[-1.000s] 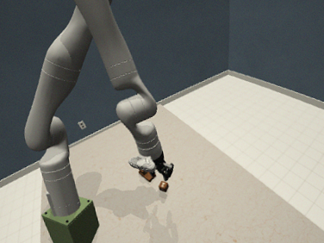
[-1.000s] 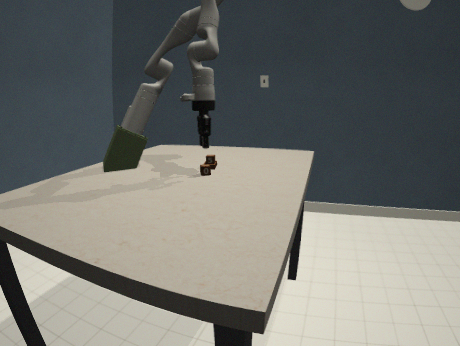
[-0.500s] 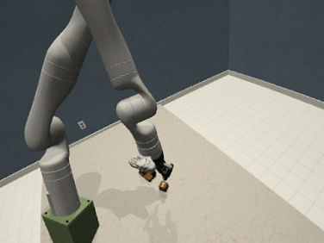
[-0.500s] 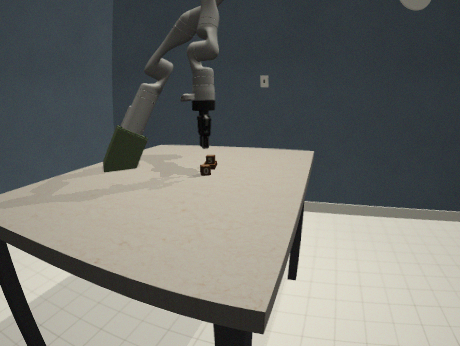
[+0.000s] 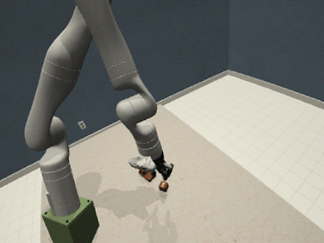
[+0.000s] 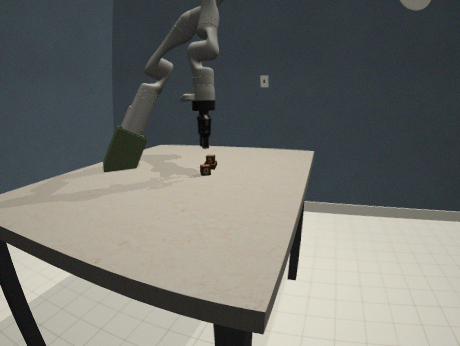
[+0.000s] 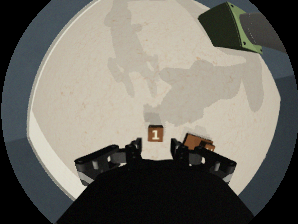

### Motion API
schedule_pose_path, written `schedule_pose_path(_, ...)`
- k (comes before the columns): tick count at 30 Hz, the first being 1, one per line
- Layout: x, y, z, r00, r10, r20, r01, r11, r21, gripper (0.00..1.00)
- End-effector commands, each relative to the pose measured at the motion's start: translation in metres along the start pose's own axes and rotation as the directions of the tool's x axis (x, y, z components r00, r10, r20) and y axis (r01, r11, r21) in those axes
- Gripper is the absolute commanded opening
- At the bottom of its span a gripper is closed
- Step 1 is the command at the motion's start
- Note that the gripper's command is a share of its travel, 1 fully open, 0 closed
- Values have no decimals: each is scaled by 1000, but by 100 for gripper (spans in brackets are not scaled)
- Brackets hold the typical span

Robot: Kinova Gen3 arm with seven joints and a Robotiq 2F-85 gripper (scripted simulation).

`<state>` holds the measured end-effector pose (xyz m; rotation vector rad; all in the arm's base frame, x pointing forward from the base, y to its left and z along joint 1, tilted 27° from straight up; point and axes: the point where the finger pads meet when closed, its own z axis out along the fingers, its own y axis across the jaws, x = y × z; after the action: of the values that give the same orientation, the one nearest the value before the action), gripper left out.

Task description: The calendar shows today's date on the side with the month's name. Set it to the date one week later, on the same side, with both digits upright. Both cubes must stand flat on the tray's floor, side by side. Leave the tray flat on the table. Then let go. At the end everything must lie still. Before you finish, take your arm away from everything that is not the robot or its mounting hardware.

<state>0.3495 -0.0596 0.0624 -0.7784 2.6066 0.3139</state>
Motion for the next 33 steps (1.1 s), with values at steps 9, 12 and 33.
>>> schedule_pose_path(9,0,0,6,1000,0,0,0,1000,0,48)
schedule_pose_path(12,0,0,9,1000,0,0,0,1000,0,48)
schedule_pose_path(33,-1,-1,40,1000,0,0,0,1000,1,48)
